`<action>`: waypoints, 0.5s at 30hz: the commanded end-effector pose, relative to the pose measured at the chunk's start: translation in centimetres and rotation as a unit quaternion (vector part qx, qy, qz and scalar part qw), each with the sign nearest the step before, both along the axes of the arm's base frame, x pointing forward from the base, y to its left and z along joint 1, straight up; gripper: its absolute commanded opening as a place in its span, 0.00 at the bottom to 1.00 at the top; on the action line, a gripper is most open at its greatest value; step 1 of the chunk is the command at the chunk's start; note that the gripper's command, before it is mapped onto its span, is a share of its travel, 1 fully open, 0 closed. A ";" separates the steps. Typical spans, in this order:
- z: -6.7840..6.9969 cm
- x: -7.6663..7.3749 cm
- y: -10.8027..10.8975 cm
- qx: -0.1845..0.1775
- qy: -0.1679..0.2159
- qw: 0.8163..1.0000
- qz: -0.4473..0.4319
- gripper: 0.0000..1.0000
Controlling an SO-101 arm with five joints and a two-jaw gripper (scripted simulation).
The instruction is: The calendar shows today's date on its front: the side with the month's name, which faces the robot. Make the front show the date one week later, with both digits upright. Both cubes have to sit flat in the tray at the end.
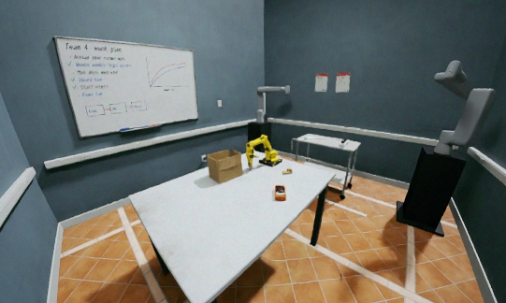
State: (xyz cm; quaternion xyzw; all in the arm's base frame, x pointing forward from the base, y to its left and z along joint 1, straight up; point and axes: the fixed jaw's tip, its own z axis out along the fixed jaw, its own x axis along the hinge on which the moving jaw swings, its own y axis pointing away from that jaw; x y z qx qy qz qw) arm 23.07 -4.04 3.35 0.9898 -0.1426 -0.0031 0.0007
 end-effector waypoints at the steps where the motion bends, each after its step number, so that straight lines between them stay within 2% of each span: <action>1: -0.1 0.0 -0.2 0.001 0.003 1.000 -0.001 0.00; 15: -0.7 0.0 -0.2 0.001 0.003 1.000 -0.001 0.00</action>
